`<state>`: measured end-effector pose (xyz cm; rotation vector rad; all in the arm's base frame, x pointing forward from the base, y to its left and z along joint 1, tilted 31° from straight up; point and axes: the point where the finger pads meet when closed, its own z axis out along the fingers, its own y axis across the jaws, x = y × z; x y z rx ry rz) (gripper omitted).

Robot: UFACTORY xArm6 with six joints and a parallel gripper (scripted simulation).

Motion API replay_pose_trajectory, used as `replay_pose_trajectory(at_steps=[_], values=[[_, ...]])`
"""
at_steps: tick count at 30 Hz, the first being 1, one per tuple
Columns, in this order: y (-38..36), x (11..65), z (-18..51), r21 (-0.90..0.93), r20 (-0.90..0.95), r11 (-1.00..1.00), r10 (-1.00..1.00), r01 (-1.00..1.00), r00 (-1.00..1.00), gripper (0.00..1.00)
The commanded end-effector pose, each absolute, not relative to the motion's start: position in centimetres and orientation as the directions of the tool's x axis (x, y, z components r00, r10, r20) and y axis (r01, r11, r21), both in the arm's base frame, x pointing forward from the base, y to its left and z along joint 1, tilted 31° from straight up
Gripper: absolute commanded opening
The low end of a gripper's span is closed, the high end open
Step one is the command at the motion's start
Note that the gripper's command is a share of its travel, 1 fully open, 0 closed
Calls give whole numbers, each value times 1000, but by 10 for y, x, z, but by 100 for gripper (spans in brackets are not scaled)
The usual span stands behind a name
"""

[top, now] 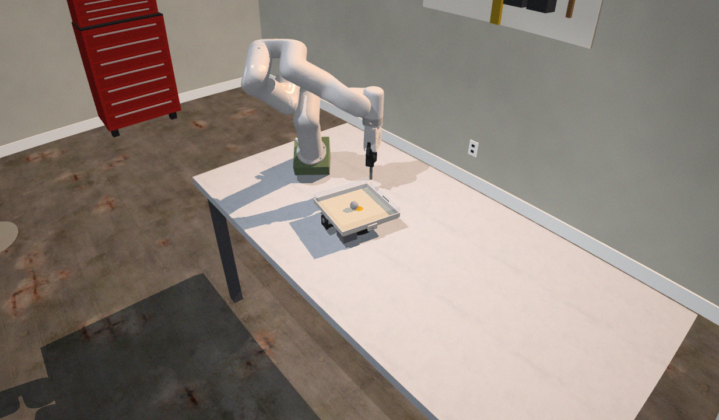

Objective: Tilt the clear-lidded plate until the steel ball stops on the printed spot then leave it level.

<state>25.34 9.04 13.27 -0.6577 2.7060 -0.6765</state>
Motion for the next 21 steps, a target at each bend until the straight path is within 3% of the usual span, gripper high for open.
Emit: replay_pose_trajectory(at_steps=[1, 21], values=[[92, 255, 133, -499, -154, 788, -490, -360, -858, 0], [91, 253, 135, -499, -154, 788, -490, -360, -858, 0]])
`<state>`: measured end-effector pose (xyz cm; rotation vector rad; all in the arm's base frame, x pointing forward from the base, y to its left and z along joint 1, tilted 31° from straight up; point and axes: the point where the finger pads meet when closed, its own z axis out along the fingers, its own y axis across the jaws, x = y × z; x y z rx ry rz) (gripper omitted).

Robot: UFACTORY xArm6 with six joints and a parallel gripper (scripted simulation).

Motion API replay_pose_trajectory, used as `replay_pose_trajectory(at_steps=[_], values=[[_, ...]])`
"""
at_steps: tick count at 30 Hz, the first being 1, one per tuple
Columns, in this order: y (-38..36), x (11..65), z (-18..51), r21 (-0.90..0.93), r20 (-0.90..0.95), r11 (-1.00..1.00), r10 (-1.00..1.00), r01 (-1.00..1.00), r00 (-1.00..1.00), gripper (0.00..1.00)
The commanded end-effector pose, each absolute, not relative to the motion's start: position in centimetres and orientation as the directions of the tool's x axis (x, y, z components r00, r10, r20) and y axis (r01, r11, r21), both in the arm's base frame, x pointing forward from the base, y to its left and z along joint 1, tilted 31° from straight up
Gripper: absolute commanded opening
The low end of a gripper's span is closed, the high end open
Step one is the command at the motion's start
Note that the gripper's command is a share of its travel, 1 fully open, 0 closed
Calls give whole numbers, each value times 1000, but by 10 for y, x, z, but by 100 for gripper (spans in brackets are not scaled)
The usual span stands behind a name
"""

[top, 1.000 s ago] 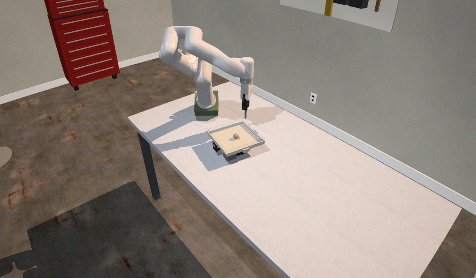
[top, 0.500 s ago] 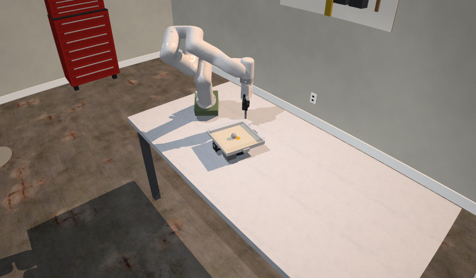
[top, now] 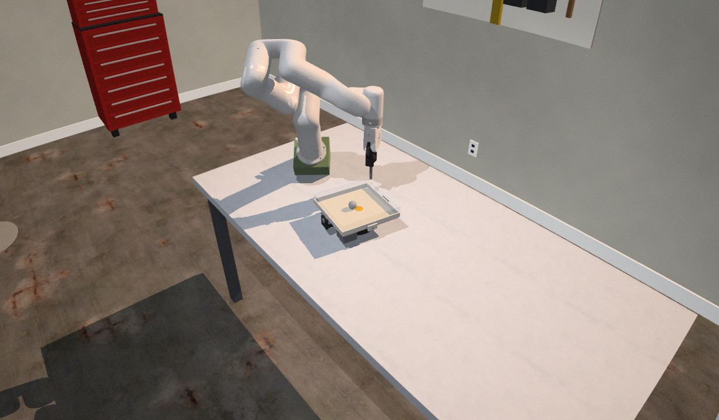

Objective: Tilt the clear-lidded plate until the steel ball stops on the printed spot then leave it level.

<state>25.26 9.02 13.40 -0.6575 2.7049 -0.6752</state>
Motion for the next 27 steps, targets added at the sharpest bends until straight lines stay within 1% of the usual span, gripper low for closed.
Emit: replay_pose_trajectory(at_steps=[1, 27], values=[[91, 253, 135, -499, -154, 788, -490, -360, -858, 0], [92, 256, 133, -499, -154, 788, -490, -360, -858, 0]])
